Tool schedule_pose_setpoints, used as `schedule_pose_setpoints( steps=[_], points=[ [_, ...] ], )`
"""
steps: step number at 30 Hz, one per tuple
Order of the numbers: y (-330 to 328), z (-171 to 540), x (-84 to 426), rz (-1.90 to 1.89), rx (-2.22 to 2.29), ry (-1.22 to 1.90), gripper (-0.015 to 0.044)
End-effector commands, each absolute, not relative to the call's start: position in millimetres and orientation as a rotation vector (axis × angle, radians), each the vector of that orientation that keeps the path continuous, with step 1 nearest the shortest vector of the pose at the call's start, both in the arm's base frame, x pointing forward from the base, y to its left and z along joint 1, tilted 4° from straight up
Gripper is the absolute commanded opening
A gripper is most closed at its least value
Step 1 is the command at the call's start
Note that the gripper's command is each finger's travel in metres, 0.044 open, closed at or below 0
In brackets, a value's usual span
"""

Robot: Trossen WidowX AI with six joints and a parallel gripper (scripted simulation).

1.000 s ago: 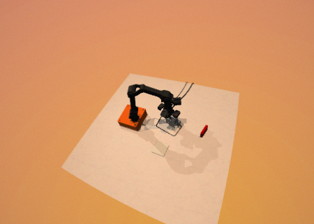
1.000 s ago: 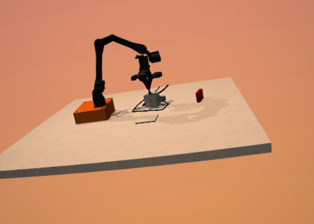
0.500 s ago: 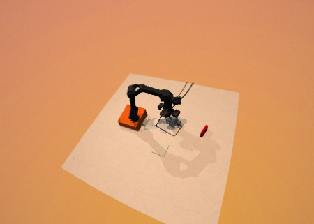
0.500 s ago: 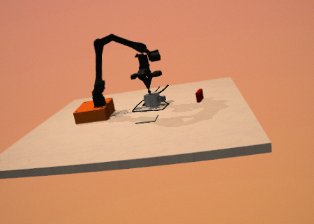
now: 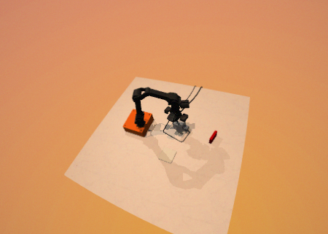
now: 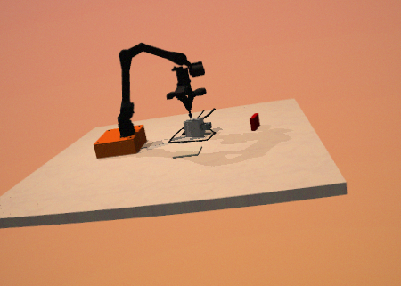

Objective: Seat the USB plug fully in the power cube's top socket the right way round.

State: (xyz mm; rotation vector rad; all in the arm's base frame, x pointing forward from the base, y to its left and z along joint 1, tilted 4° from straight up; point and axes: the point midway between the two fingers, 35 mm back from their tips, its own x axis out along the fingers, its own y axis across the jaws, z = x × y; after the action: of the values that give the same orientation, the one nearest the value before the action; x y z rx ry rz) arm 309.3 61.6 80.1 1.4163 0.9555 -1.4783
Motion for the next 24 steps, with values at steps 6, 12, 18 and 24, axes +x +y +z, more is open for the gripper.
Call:
schedule_pose_setpoints(
  steps=[6,12,18,24],
  points=[
    [62.3,87.9,309.8,-1.478,1.421,0.952,0.0],
    [62.6,91.9,309.8,-1.478,1.421,0.952,0.0],
    [62.4,91.1,309.6,-1.468,1.409,0.962,0.0],
    [62.3,90.1,309.5,-1.385,1.319,1.036,0.0]
  ],
)
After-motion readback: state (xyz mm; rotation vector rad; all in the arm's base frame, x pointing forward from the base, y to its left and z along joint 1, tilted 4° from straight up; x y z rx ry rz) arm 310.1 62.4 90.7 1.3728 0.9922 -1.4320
